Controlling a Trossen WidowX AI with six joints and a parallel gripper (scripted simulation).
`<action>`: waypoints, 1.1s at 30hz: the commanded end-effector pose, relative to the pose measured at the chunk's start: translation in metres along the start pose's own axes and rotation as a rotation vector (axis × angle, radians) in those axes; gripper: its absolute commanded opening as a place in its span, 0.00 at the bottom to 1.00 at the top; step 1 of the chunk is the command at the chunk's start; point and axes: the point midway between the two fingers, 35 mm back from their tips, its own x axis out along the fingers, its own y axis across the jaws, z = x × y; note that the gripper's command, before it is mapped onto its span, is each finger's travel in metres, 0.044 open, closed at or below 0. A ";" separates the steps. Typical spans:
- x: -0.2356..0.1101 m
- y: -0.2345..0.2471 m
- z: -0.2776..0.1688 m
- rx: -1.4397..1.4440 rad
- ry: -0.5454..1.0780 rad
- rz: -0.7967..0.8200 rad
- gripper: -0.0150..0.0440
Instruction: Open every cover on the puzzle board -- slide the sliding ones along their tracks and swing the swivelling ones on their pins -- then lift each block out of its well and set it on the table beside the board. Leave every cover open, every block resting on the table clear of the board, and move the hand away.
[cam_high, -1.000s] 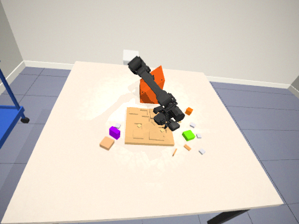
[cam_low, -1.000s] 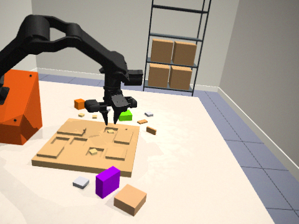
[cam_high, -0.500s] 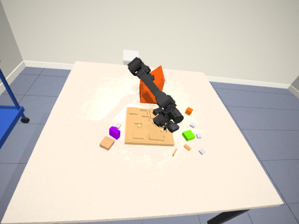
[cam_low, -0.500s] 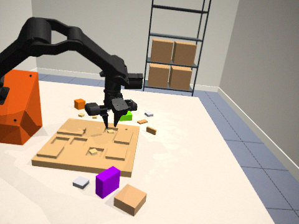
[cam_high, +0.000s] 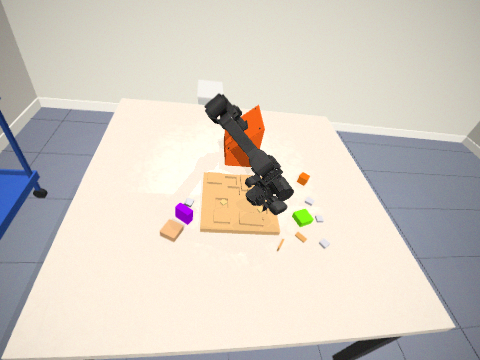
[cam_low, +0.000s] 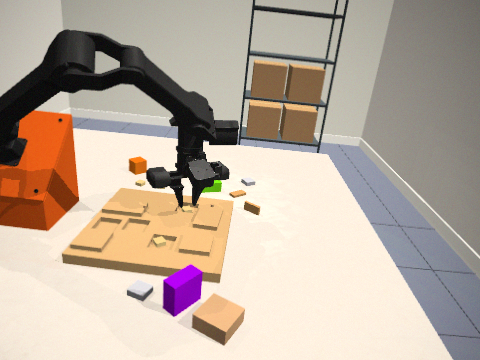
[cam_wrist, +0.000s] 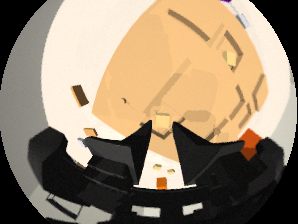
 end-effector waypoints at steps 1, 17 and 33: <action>0.003 0.000 0.000 -0.004 -0.004 0.000 0.50; 0.009 0.000 0.001 0.002 0.000 -0.001 0.42; -0.002 0.000 0.001 0.001 0.000 0.000 0.39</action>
